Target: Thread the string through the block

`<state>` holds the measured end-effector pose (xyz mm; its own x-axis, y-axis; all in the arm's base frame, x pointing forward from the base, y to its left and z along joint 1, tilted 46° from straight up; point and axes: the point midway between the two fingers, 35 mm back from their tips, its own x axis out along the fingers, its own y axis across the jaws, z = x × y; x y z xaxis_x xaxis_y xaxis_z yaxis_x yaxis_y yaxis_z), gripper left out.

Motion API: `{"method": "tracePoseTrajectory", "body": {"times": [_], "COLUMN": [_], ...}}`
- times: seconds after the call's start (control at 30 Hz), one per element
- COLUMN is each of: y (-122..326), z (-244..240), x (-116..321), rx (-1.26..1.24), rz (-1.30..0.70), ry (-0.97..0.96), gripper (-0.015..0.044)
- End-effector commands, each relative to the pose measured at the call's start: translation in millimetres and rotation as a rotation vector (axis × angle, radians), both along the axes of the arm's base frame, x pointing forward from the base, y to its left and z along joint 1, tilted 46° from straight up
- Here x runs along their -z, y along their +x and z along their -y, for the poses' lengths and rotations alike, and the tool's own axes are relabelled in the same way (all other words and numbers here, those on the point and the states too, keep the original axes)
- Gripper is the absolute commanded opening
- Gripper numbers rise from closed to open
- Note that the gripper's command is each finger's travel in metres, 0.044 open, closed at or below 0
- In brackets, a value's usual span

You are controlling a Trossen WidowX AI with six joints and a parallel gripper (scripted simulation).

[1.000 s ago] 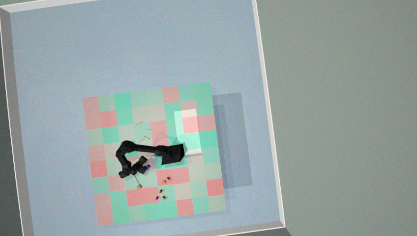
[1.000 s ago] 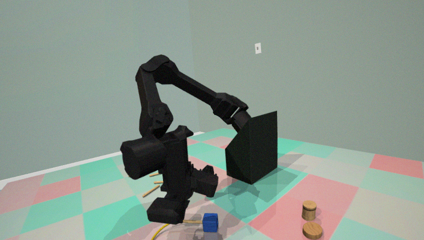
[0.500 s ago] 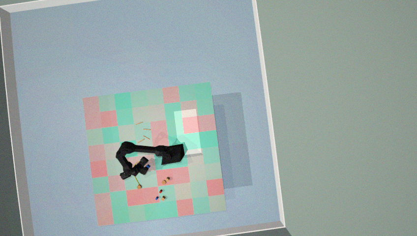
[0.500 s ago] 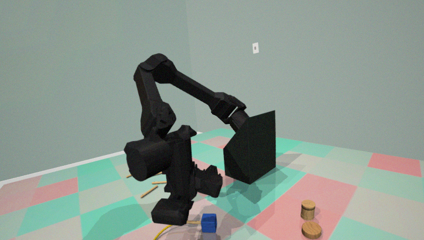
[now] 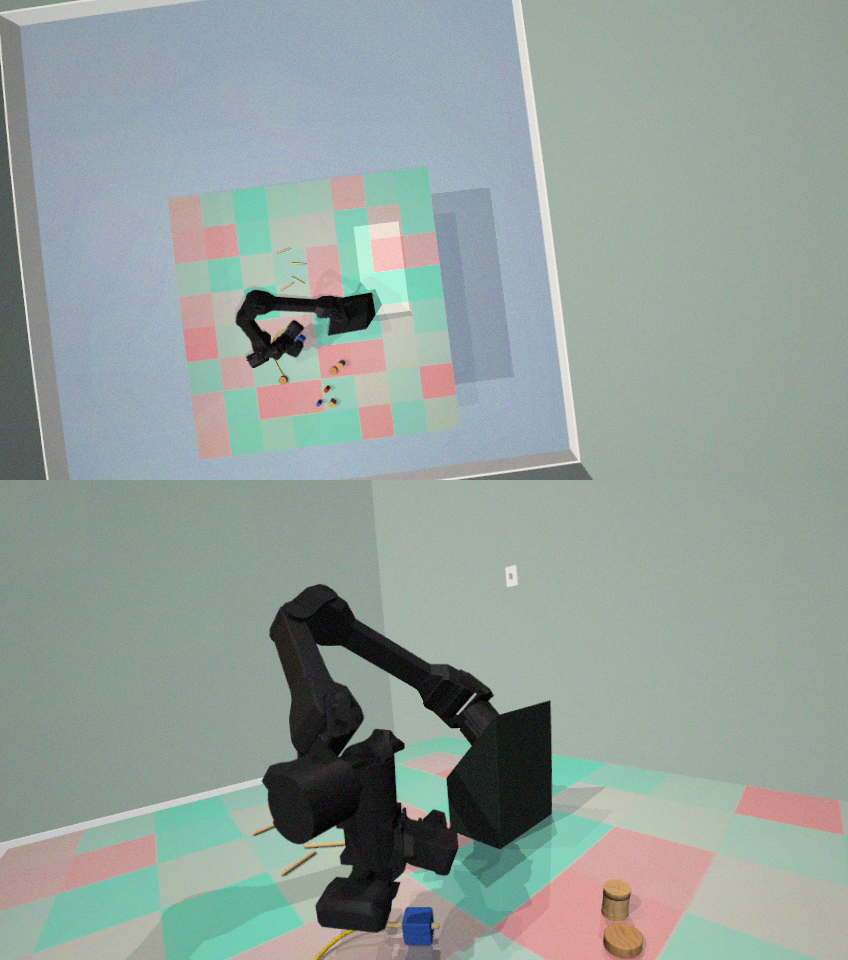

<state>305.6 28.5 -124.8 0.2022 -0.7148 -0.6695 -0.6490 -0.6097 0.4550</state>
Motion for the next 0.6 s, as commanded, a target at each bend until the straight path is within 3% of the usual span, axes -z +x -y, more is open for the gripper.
{"method": "tracePoseTrajectory", "body": {"times": [0.0, 0.57], "y": [-6.1, -12.7], "z": [0.2, -3.6], "x": [4.8, 9.7], "rx": [0.005, 0.005], "rz": [-0.009, -0.009], "ry": [0.001, 0.002], "gripper": [0.0, 0.0]}}
